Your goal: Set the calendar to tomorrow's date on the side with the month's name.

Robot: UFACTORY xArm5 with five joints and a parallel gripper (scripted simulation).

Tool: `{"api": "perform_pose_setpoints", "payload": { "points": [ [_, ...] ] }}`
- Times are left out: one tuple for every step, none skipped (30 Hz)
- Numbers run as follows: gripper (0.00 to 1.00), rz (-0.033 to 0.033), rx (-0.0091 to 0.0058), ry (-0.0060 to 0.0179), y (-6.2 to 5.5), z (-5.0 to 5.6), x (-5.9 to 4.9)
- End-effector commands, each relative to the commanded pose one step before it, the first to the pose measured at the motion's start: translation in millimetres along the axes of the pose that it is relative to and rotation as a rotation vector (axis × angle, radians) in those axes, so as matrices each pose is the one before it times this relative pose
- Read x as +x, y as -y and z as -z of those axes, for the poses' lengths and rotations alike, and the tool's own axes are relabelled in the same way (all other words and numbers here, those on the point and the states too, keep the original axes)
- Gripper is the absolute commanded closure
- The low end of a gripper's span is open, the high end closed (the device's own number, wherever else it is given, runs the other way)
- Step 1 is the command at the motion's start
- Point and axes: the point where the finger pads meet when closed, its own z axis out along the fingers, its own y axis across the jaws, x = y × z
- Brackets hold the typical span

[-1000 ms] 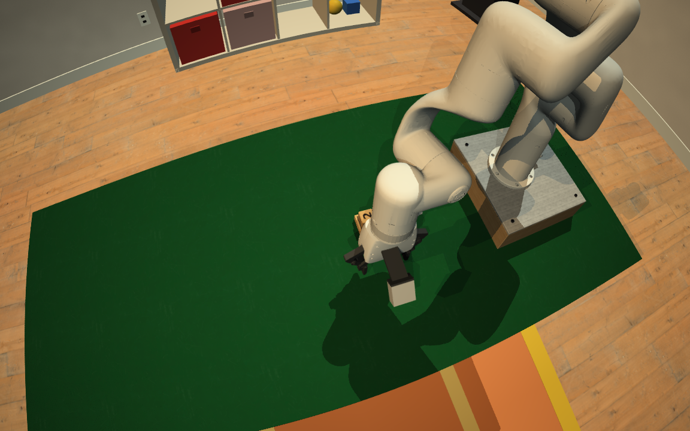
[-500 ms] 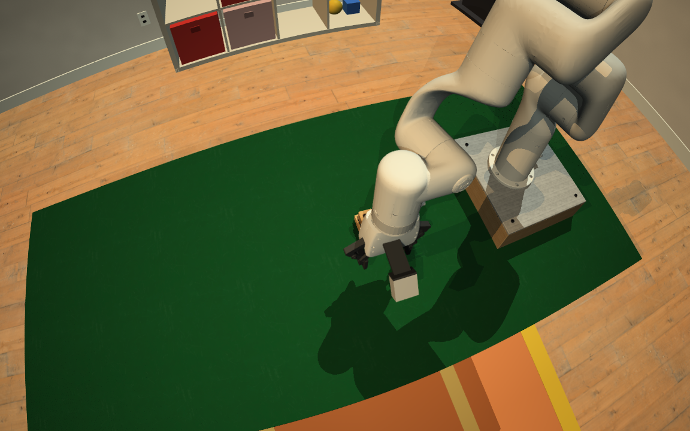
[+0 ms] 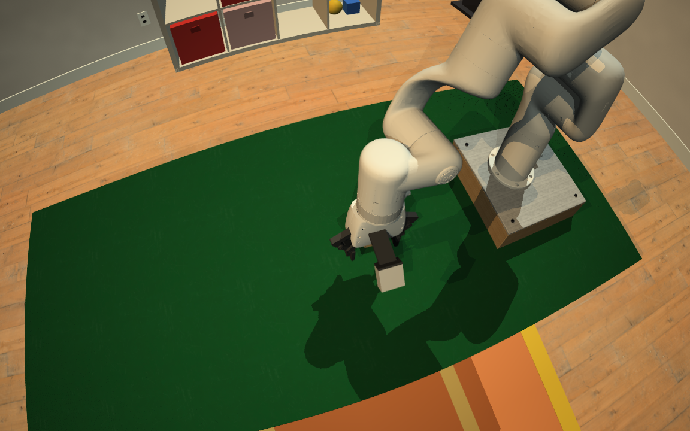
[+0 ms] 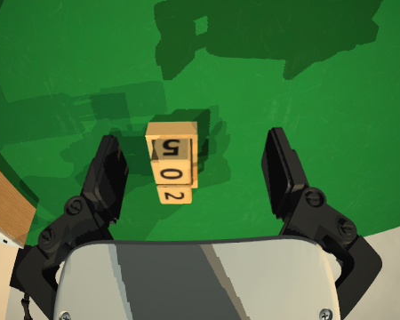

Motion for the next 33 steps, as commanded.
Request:
{"api": "perform_pose_setpoints", "payload": {
  "points": [
    [0.00,0.00027,-0.00294,-0.00065,-9.11,2.46,-9.45],
    [0.00,0.00000,0.00001,-0.00003,-2.60,0.49,-3.35],
    [0.00,0.00000,0.00000,-0.00003,-2.12,0.40,-2.73],
    [0.00,0.00000,0.00000,-0.00002,-1.40,0.27,-1.81],
    [0.00,0.00000,0.00000,-0.00001,-0.64,0.12,-0.83],
    [0.00,0.00000,0.00000,0.00000,-0.11,0.02,-0.14],
    [0.00,0.00000,0.00000,0.00000,-0.10,0.02,-0.13],
    [0.00,-0.00001,-0.00001,-0.00001,-0.60,0.12,-0.79],
    [0.00,-0.00001,-0.00002,-0.00002,-1.30,0.26,-1.73],
    [0.00,-0.00002,-0.00003,-0.00003,-1.96,0.40,-2.65],
    [0.00,-0.00001,-0.00002,-0.00003,-2.51,0.49,-3.31],
    [0.00,0.00000,0.00000,-0.00003,-2.76,0.53,-3.57],
    [0.00,0.00000,0.00000,-0.00003,-2.57,0.49,-3.32],
    [0.00,0.00000,0.00000,-0.00002,-2.07,0.39,-2.65],
    [0.00,0.00000,0.00000,-0.00002,-1.35,0.26,-1.76],
    [0.00,0.00000,0.00000,0.00000,0.00,0.00,0.00],
    [0.00,0.00000,0.00000,0.00000,0.00,0.00,0.00],
    [0.00,0.00000,0.00000,-0.00001,-0.61,0.12,-0.81],
    [0.00,0.00000,0.00000,0.00000,-0.10,0.02,-0.14],
    [0.00,0.00000,0.00000,0.00000,-0.11,0.02,-0.14],
    [0.00,0.00000,0.00000,-0.00001,-0.65,0.13,-0.85],
    [0.00,0.00000,0.00000,-0.00002,-1.42,0.28,-1.87],
    [0.00,0.00000,0.00000,-0.00002,-2.14,0.43,-2.87],
    [0.00,0.00000,0.00000,-0.00003,-2.61,0.50,-3.36],
    [0.00,0.00000,0.00000,-0.00003,-2.75,0.52,-3.51],
    [0.00,0.00000,0.00000,-0.00003,-2.53,0.47,-3.21],
    [0.00,0.00000,0.00000,-0.00002,-2.01,0.37,-2.55],
    [0.00,0.00000,0.00000,-0.00001,-1.31,0.25,-1.69],
    [0.00,0.00000,0.00000,-0.00001,-0.60,0.11,-0.77],
    [0.00,0.00000,0.00000,0.00000,-0.10,0.02,-0.13],
    [0.00,0.00000,0.00000,0.00000,-0.11,0.02,-0.14],
    [0.00,0.00000,0.00000,-0.00001,-0.65,0.13,-0.85],
    [0.00,0.00000,0.00000,0.00000,0.00,0.00,0.00]
  ]
}}
